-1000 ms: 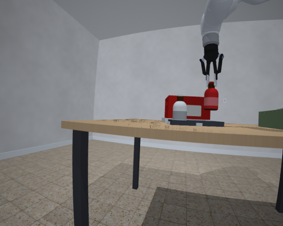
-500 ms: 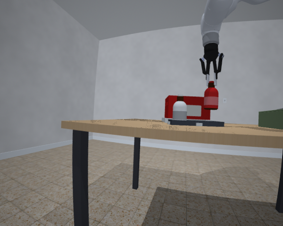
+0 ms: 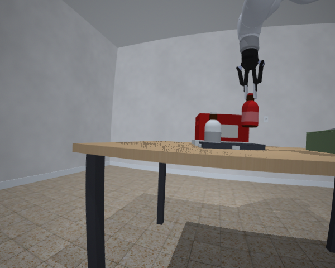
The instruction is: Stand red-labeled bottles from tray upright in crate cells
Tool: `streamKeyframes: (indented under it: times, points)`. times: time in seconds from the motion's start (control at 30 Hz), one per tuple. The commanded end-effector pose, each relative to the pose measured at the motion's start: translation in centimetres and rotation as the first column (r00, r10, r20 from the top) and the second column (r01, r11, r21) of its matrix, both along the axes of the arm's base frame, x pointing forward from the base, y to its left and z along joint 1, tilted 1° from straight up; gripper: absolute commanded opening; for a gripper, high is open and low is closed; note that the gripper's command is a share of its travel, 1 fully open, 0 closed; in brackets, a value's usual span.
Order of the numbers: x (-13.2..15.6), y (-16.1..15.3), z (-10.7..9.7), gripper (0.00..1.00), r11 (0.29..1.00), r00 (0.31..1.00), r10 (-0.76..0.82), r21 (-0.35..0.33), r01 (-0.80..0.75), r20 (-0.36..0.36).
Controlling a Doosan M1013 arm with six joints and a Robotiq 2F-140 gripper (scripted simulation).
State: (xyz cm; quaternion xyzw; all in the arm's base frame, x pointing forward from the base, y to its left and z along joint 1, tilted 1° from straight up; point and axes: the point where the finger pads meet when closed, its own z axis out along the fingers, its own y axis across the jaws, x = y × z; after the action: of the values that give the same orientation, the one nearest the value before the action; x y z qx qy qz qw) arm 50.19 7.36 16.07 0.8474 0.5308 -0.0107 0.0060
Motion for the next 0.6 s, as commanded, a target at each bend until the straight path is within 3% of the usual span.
streamKeyframes:
  times: [0.0, 0.57]
  points:
    - [0.0, 0.0, 0.2, 0.0, 1.0, 1.0, 0.0, 0.0, 0.0, 0.0]
    - [0.0, 0.0, 1.9, 0.0, 1.0, 1.0, 0.0, 0.0, 0.0, 0.0]
